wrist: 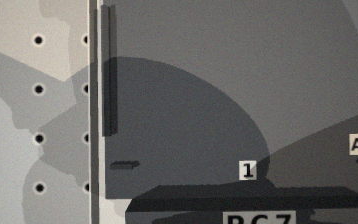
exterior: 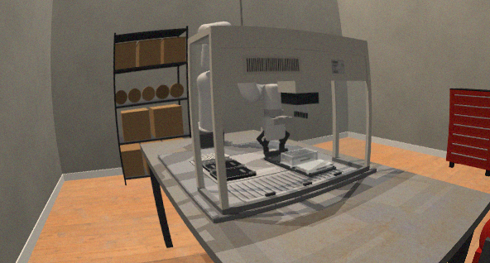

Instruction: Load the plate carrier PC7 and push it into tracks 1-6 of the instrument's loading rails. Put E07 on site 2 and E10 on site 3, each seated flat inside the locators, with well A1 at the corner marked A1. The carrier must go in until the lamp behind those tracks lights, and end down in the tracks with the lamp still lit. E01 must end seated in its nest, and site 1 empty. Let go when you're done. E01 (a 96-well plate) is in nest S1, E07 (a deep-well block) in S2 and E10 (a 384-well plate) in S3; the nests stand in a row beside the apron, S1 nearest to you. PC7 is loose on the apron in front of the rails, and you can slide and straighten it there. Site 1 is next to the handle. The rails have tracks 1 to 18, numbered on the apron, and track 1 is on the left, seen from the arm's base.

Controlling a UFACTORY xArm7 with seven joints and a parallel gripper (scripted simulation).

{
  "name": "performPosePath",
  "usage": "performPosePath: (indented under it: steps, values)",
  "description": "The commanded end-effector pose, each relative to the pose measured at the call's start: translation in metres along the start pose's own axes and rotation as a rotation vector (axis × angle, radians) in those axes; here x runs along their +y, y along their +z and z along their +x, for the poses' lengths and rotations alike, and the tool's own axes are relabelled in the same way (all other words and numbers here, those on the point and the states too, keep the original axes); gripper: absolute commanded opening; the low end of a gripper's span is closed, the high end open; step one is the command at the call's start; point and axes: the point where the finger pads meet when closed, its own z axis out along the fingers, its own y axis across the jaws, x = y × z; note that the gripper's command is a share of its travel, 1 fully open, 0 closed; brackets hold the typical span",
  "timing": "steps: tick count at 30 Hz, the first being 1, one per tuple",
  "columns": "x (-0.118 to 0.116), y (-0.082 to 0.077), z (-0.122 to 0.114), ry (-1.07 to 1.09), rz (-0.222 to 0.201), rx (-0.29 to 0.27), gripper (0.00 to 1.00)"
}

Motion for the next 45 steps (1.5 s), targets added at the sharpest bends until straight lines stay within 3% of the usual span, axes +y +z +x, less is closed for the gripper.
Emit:
performPosePath:
  steps: [1,45]
  values:
    - [-0.001,-0.001,0.006,0.000,0.002,0.003,0.82]
    - [-0.001,-0.001,0.044,0.000,0.002,0.004,0.82]
